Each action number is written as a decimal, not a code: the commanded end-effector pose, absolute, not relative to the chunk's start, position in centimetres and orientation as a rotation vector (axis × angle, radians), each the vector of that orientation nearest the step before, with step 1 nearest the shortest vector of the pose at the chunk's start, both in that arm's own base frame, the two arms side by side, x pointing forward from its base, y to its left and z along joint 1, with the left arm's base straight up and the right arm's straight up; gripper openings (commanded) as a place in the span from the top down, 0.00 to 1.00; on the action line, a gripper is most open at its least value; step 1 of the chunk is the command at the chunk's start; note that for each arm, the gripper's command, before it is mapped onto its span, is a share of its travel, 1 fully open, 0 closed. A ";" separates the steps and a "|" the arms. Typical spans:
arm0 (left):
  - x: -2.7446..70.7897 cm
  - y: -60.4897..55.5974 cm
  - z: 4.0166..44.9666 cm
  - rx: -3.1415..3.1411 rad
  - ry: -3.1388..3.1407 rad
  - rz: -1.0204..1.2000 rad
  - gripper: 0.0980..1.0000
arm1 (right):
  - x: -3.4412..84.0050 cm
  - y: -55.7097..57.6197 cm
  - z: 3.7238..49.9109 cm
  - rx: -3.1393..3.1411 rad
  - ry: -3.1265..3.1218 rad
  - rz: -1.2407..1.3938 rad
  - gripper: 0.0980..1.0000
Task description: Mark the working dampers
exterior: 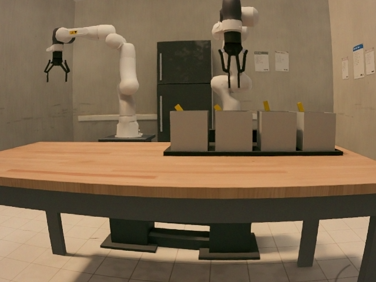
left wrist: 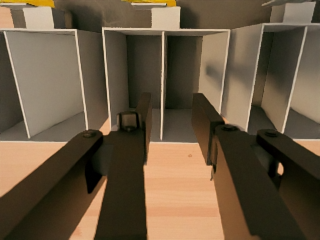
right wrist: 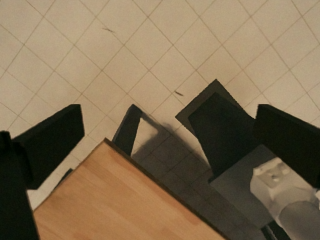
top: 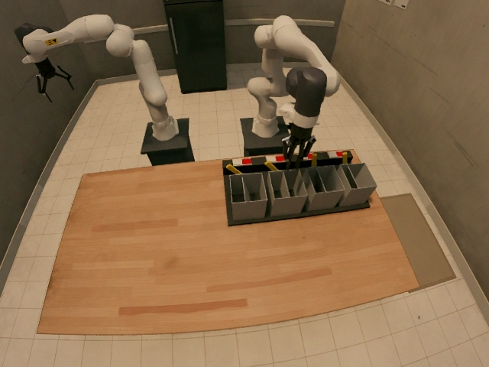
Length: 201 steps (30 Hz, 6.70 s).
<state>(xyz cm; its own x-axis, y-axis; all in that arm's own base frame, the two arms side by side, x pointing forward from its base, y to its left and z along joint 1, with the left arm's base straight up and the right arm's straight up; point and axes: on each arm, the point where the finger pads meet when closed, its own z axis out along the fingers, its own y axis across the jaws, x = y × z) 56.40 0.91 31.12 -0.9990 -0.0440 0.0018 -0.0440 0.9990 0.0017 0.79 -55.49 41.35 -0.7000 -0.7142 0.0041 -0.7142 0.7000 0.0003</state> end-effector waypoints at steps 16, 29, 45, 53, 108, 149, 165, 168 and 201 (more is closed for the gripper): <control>56.4 1.0 31.2 0.067 -3.141 0.000 0.77 | 0.8 -55.4 41.3 1.224 -2.893 0.000 0.00; 56.4 1.0 31.2 0.067 -3.141 0.000 0.77 | 0.8 -55.4 41.3 1.224 -2.893 0.000 0.00; 56.4 1.0 31.2 0.067 -3.141 0.000 0.77 | 0.8 -55.4 41.3 1.224 -2.893 0.000 0.00; 56.4 1.0 31.2 0.067 -3.141 0.000 0.77 | 0.8 -55.4 41.3 1.224 -2.893 0.000 0.00; 56.4 1.0 31.2 0.067 -3.141 0.000 0.77 | 0.8 -55.4 41.3 1.224 -2.893 0.000 0.00; 55.8 19.4 31.2 0.066 -3.141 0.000 0.77 | 0.8 -55.4 41.3 1.224 -2.893 0.000 0.00; 55.8 19.4 31.2 0.066 -3.141 0.000 0.77 | 0.8 -55.4 41.3 1.224 -2.893 0.000 0.00; 55.8 19.4 31.2 0.066 -3.141 0.000 0.77 | 0.8 -55.4 41.3 1.224 -2.893 0.000 0.00; 55.8 19.4 31.2 0.066 -3.141 0.000 0.77 | 0.8 -55.4 41.3 1.224 -2.893 0.000 0.00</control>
